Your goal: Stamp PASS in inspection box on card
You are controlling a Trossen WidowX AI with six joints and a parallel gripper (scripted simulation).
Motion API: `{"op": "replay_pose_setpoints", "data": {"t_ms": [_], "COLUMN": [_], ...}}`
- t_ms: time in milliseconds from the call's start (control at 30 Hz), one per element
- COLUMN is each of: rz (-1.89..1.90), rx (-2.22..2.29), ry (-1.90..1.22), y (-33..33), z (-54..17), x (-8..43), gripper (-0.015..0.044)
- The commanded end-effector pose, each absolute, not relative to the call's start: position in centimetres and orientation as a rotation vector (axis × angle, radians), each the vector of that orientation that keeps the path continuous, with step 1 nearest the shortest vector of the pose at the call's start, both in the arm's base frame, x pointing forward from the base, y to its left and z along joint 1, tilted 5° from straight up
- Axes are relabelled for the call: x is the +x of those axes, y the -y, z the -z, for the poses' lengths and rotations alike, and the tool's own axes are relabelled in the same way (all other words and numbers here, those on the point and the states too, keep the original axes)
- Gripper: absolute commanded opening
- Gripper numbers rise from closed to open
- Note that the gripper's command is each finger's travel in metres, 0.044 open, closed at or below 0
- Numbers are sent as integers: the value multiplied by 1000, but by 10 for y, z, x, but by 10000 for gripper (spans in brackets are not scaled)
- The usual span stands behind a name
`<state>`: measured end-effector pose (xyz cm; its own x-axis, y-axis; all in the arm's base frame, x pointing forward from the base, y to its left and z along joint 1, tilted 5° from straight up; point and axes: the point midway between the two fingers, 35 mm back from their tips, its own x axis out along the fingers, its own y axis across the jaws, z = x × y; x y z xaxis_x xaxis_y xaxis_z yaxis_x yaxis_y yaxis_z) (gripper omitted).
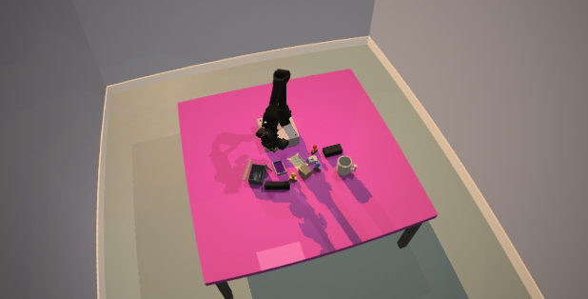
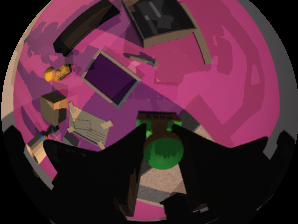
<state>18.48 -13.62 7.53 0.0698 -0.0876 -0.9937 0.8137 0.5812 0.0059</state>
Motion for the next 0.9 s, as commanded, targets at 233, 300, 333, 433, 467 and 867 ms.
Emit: {"op": "replay_pose_setpoints", "data": {"t_ms": [233,300,333,433,467,867], "rz": [757,757,757,757,757,757], "rx": [694,694,694,694,694,694], "ry": [-1343,-1343,-1343,-1343,-1343,-1344], "y": [137,138,138,138,139,140], "z": [-59,-55,-54,-49,-47,-27], "x": [185,185,186,186,186,187], "gripper": [0,0,0,0,0,0]}}
